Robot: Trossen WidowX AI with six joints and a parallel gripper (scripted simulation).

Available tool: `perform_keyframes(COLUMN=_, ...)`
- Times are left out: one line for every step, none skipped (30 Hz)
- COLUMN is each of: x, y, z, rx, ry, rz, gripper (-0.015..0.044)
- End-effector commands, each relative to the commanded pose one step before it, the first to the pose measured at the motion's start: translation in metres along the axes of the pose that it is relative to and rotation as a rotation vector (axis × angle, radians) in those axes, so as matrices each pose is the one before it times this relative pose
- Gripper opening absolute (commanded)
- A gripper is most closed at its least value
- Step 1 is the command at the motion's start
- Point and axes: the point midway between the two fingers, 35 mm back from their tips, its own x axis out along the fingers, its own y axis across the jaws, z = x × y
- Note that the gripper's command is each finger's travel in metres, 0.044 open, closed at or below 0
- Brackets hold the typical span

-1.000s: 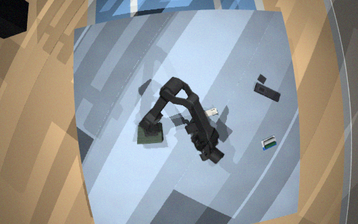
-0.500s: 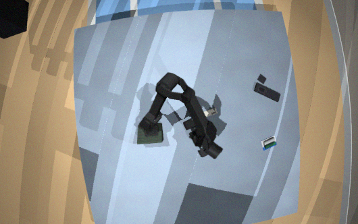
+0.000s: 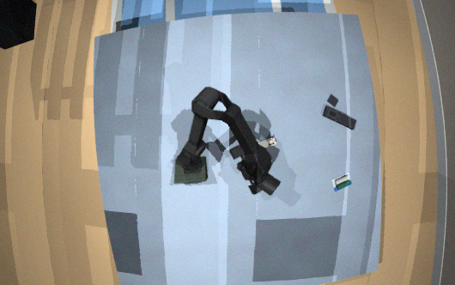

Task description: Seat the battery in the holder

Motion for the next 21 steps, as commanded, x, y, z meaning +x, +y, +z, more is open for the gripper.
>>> perform_keyframes(x=0.00093, y=0.00869, z=-0.00065, rx=0.0062, ry=-0.00417, rz=0.00688, gripper=0.0)
perform_keyframes(x=0.0001, y=0.00161, z=-0.00014, rx=0.0, ry=0.0, rz=0.00014, gripper=0.0)
perform_keyframes(x=0.0001, y=0.00161, z=-0.00015, rx=0.0, ry=0.0, rz=0.00014, gripper=0.0)
perform_keyframes(x=0.00011, y=0.0016, z=-0.00016, rx=0.0, ry=0.0, rz=0.00015, gripper=0.0)
perform_keyframes(x=0.00012, y=0.0016, z=-0.00017, rx=0.0, ry=-0.00001, rz=0.00015, gripper=0.0)
perform_keyframes(x=0.00012, y=0.00159, z=-0.00018, rx=0.0, ry=-0.00001, rz=0.00016, gripper=0.0)
perform_keyframes(x=0.00013, y=0.00159, z=-0.00019, rx=0.0, ry=-0.00001, rz=0.00016, gripper=0.0)
perform_keyframes(x=0.00011, y=0.00128, z=-0.00016, rx=0.0, ry=-0.00001, rz=0.00013, gripper=0.0)
perform_keyframes(x=0.00007, y=0.00077, z=-0.0001, rx=0.0, ry=0.0, rz=0.00008, gripper=0.0)
perform_keyframes(x=0.00002, y=0.00025, z=-0.00003, rx=0.0, ry=0.0, rz=0.00003, gripper=0.0)
perform_keyframes(x=-0.00207, y=-0.00487, z=0.00072, rx=-0.0059, ry=0.00449, rz=-0.00595, gripper=0.0)
perform_keyframes(x=-0.00376, y=-0.00035, z=0.00032, rx=0.0005, ry=0.00003, rz=-0.00042, gripper=0.0)
perform_keyframes(x=-0.00631, y=-0.00046, z=0.00044, rx=0.0008, ry=0.00002, rz=-0.00055, gripper=0.0)
perform_keyframes(x=-0.00782, y=-0.00035, z=0.00038, rx=0.0009, ry=-0.00002, rz=-0.00041, gripper=0.0)
perform_keyframes(x=-0.00791, y=-0.00012, z=0.0002, rx=0.0009, ry=-0.00008, rz=-0.00012, gripper=0.0)
perform_keyframes(x=-0.00798, y=0.00012, z=0.00003, rx=0.0008, ry=-0.00014, rz=0.00016, gripper=0.0)
perform_keyframes(x=-0.00804, y=0.00037, z=-0.00014, rx=0.0007, ry=-0.00022, rz=0.00044, gripper=0.0)
perform_keyframes(x=-0.00808, y=0.00062, z=-0.0003, rx=0.0007, ry=-0.00031, rz=0.00072, gripper=0.0)
perform_keyframes(x=-0.00812, y=0.00088, z=-0.00046, rx=0.0006, ry=-0.00041, rz=0.001, gripper=0.0)
perform_keyframes(x=-0.00814, y=0.00114, z=-0.00061, rx=0.0005, ry=-0.00052, rz=0.00127, gripper=0.0)
perform_keyframes(x=-0.00664, y=0.00112, z=-0.0006, rx=0.0004, ry=-0.00051, rz=0.00123, gripper=0.0)
